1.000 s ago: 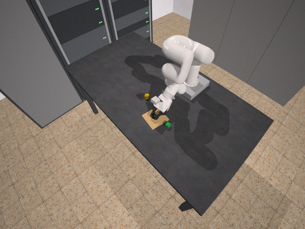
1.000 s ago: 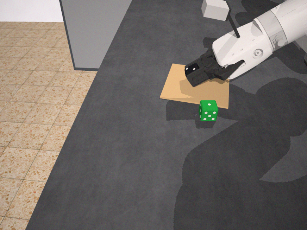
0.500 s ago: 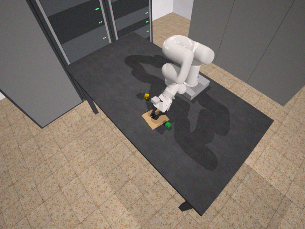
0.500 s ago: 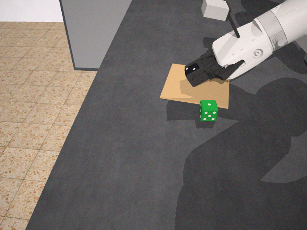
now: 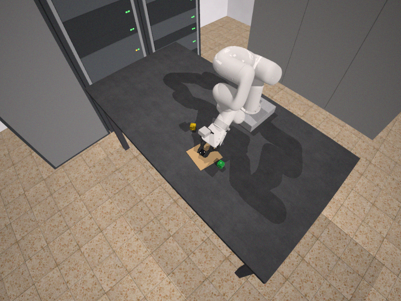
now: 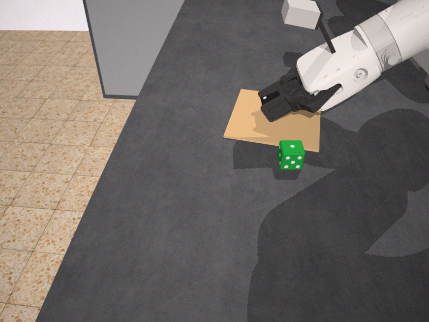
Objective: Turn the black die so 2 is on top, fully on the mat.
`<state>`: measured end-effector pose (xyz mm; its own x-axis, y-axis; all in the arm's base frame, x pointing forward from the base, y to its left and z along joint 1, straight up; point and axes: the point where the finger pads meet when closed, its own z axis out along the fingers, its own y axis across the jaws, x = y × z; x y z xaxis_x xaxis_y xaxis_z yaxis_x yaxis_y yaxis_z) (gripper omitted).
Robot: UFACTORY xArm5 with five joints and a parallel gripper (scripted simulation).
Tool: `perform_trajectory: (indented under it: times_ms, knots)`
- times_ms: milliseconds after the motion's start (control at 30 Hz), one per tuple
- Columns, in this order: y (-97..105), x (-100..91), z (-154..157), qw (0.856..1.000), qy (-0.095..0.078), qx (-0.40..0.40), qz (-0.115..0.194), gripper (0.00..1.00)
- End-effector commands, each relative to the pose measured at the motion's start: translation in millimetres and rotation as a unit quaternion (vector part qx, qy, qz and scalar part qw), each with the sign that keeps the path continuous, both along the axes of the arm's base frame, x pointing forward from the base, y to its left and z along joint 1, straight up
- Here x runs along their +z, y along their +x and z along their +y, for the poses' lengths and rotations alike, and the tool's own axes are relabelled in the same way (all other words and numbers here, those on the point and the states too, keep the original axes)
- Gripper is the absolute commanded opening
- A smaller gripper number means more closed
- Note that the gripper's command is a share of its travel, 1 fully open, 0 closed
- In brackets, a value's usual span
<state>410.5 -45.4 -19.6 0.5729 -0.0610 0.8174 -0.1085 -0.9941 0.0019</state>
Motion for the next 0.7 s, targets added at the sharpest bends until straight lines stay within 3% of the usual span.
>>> perform_trajectory:
  times_ms: [0, 133, 667]
  knots:
    - [0.3, 0.6, 0.0, 1.0, 0.0, 0.0, -0.001, 0.39]
    - [0.3, 0.6, 0.0, 1.0, 0.0, 0.0, -0.001, 0.47]
    - [0.3, 0.6, 0.0, 1.0, 0.0, 0.0, -0.001, 0.47]
